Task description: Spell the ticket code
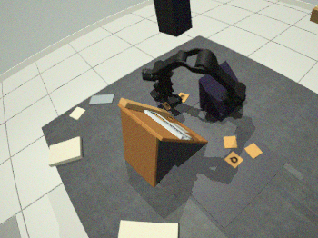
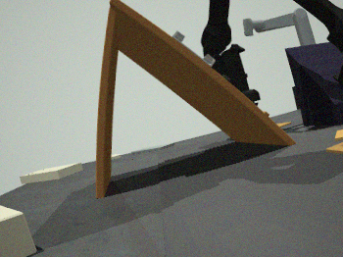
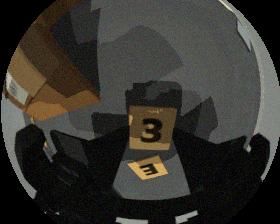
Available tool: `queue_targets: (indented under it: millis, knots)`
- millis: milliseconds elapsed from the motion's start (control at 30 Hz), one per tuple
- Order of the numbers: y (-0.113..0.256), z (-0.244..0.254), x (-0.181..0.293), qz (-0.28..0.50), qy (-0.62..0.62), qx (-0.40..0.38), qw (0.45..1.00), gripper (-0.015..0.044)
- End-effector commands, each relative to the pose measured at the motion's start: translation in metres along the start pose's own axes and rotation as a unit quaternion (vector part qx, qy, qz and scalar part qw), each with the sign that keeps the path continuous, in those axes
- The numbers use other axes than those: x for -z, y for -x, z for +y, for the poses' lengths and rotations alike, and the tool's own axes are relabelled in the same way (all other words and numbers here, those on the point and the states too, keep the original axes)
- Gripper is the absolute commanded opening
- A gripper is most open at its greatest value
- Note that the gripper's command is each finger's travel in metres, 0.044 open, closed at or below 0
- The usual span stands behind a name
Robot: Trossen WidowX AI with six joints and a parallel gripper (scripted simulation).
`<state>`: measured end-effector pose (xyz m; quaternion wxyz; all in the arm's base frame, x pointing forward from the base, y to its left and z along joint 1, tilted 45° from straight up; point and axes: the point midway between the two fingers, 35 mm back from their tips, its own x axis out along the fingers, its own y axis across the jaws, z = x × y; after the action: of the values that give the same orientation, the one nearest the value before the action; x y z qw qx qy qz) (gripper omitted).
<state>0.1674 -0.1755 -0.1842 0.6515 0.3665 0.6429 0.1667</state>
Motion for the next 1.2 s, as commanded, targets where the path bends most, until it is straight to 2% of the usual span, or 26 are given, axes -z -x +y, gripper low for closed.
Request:
queue_targets:
  millis: [0,1167]
  knots:
    - [0.003,0.0,0.0,0.001,0.002,0.002,1.0,0.0]
    - [0.022,0.0,0.002,0.001,0.002,0.002,1.0,0.0]
